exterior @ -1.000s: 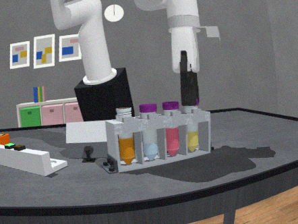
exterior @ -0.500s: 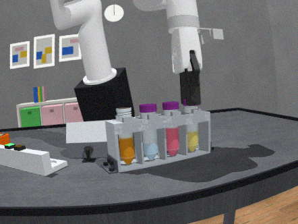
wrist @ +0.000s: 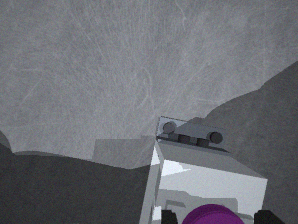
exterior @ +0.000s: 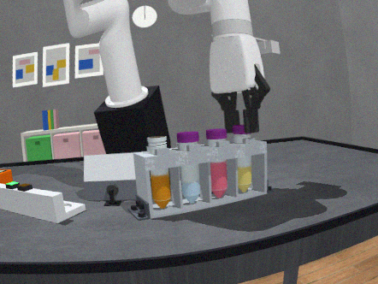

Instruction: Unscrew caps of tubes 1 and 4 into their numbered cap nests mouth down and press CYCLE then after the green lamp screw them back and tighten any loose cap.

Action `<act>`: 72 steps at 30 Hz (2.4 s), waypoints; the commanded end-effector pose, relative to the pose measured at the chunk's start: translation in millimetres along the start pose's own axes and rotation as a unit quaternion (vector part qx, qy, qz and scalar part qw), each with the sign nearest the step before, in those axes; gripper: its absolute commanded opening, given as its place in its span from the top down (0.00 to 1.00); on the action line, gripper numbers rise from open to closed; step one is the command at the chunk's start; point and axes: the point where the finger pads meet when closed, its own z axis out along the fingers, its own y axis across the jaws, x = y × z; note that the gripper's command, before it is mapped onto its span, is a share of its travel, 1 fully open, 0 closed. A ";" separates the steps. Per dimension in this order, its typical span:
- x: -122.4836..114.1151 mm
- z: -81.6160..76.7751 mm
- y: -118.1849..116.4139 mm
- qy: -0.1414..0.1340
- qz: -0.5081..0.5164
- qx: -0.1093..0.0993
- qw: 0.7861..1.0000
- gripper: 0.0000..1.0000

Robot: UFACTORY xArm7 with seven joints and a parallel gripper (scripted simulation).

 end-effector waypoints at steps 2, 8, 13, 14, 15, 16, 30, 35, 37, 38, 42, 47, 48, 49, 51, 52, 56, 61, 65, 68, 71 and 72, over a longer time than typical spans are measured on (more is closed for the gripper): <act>0.8 -1.6 2.0 0.010 -0.100 0.013 0.995 0.54; 0.8 -1.6 2.0 0.010 -0.100 0.013 0.995 0.54; 0.8 -1.5 2.0 0.010 -0.100 0.013 0.995 1.00; 0.8 -1.5 2.0 0.010 -0.100 0.013 0.995 1.00; 0.8 -1.6 2.0 0.010 -0.100 0.013 0.995 1.00; 0.8 -1.6 2.0 0.010 -0.100 0.013 0.995 1.00; 0.7 -1.4 2.0 0.009 -0.017 0.014 1.000 1.00; 0.7 -1.2 2.0 0.008 0.066 0.014 0.998 1.00; 0.7 -1.1 2.0 0.007 0.099 0.015 0.995 1.00; 0.7 -1.0 2.1 0.007 0.116 0.015 0.993 1.00; 0.8 -0.8 2.0 0.006 0.182 0.015 0.983 1.00; 0.7 -0.7 2.0 0.005 0.231 0.015 0.973 1.00; 0.7 -0.6 2.0 0.005 0.247 0.016 0.969 1.00; 0.7 -0.6 2.0 0.005 0.263 0.016 0.965 1.00; 0.7 -0.5 2.0 0.004 0.288 0.016 0.957 1.00; 0.8 -0.5 2.0 0.004 0.288 0.016 0.957 1.00; 0.8 -0.5 2.0 0.004 0.288 0.016 0.957 1.00; 0.8 -0.4 2.0 0.004 0.288 0.016 0.957 0.54; 0.8 -0.4 2.0 0.004 0.288 0.016 0.957 0.54; 0.7 -0.5 2.1 0.004 0.288 0.016 0.957 0.54; 0.8 -0.9 2.0 0.005 0.269 0.016 0.963 0.54; 0.8 -1.4 2.0 0.005 0.250 0.016 0.968 0.54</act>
